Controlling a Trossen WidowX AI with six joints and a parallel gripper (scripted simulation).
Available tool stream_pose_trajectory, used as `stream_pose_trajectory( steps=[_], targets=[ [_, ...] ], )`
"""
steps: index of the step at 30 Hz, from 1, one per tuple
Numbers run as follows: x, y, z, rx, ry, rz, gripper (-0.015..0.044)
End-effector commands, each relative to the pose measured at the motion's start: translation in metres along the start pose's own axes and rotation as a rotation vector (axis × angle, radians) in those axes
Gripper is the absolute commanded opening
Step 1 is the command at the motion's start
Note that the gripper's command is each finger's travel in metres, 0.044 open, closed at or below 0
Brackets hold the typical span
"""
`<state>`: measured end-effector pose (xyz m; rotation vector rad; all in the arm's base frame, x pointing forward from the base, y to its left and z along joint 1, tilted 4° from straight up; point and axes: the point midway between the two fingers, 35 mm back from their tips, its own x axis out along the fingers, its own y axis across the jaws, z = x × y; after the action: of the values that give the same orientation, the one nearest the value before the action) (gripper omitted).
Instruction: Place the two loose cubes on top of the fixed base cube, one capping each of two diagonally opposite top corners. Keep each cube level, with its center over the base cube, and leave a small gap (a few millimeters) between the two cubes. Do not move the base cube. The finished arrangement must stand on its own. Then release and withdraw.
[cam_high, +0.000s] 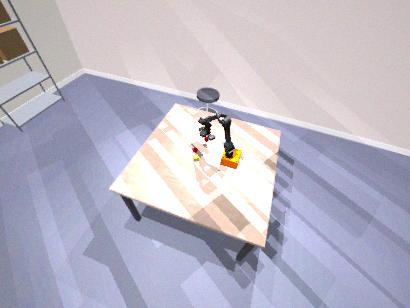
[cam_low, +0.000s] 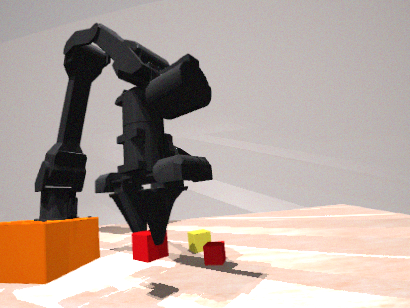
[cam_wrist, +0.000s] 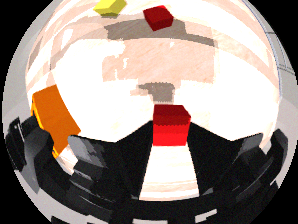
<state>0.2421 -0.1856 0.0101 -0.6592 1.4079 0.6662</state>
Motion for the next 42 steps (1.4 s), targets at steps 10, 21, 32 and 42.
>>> stream_pose_trajectory(
  steps=[10,21,32,42],
  targets=[
    [-0.030,0.000,0.001,-0.011,-0.007,-0.004,0.0105],
    [-0.052,0.003,0.002,-0.020,-0.012,0.006,0.0105],
    [-0.054,0.005,0.020,0.071,-0.013,0.010,0.0105],
    [-0.049,0.007,0.052,0.239,-0.014,0.013,0.0105]
  ],
)
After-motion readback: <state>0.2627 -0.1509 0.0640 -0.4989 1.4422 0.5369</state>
